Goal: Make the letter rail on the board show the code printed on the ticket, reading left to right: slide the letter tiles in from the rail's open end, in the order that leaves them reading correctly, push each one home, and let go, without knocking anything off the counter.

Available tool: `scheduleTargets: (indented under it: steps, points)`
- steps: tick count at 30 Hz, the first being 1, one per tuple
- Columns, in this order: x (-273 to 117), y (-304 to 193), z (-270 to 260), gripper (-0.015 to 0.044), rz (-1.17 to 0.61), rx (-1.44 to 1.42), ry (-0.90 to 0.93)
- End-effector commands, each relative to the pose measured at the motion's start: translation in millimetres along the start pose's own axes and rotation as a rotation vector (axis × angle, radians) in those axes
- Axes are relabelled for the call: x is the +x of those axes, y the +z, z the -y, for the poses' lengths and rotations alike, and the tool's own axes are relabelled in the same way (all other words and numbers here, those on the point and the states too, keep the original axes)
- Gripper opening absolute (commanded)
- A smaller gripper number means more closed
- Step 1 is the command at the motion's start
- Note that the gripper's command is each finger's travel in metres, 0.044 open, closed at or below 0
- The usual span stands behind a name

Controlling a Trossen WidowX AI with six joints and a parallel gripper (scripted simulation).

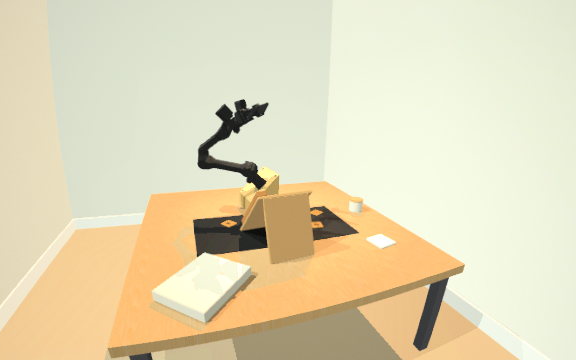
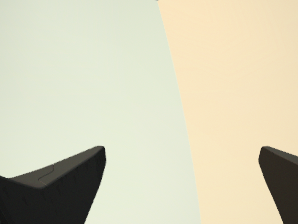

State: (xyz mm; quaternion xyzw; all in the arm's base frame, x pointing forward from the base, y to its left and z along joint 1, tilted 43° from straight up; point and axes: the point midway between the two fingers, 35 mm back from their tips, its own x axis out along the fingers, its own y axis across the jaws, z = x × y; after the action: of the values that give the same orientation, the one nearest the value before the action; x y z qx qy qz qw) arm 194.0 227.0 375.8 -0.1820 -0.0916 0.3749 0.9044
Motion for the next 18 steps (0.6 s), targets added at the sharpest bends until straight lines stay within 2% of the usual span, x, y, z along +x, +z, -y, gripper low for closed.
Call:
scheduleTargets:
  steps: [1, 9, 18]
  points:
    - [-3, -77, 18, 0.0440, -0.232, 0.011, -0.155]
    - [-43, -200, 43, 0.0440, -0.619, -0.012, -0.419]
    - [-137, -309, 59, 0.0440, -1.049, -0.098, -0.721]
